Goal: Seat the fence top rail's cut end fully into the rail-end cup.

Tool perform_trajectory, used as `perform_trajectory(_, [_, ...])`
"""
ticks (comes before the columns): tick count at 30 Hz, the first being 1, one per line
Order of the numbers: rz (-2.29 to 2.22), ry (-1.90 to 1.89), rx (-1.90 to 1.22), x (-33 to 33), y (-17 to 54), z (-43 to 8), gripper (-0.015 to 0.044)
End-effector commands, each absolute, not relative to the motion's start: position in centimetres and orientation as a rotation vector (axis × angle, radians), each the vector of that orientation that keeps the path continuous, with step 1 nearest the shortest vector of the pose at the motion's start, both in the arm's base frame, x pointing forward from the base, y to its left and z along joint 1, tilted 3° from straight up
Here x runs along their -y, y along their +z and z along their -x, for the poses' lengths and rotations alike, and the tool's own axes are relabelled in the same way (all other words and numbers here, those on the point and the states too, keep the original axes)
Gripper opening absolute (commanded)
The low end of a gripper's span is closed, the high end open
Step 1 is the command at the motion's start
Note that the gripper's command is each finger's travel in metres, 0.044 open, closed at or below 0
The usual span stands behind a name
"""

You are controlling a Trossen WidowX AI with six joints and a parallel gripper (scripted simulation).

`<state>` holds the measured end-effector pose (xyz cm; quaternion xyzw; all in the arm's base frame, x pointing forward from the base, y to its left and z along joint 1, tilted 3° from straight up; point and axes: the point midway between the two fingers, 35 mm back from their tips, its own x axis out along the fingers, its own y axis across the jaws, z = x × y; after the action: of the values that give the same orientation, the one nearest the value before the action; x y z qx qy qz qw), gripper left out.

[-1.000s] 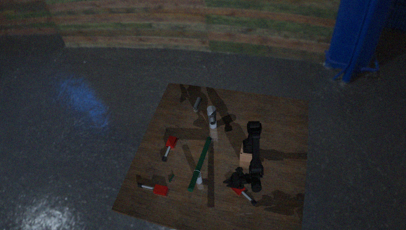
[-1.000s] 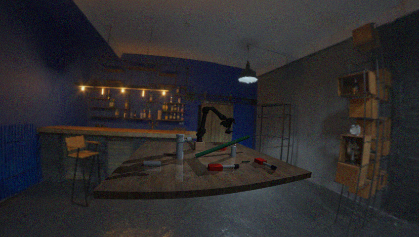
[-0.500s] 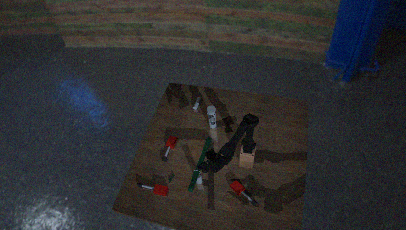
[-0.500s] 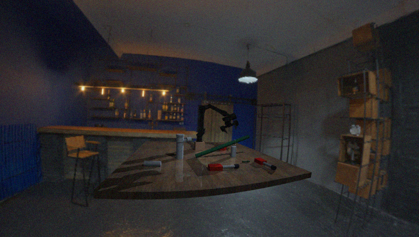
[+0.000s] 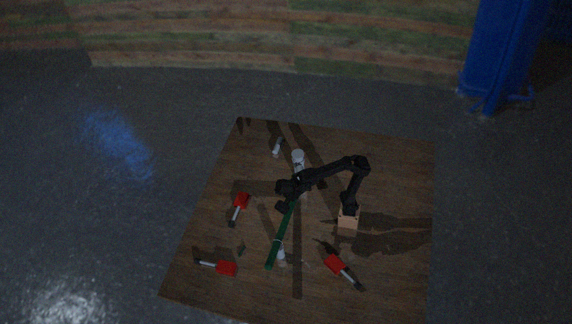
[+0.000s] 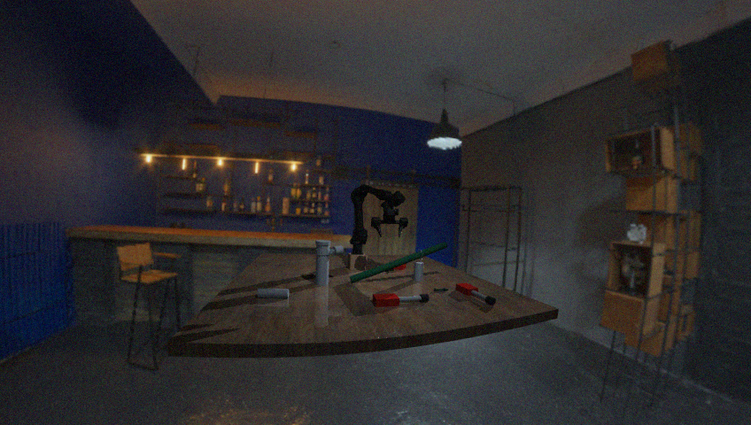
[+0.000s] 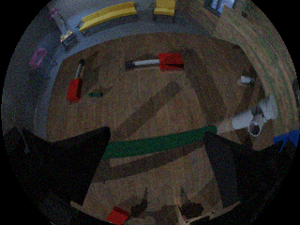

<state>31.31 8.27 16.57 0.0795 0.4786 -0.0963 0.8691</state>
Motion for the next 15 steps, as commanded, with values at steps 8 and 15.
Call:
perform_trajectory(8, [-0.009, 0.021, -1.075, -0.1, 17.4, -30.2, 0.0440])
perform_trajectory(15, [0.052, 0.060, -1.082, 0.6, 17.3, -30.2, 0.0440])
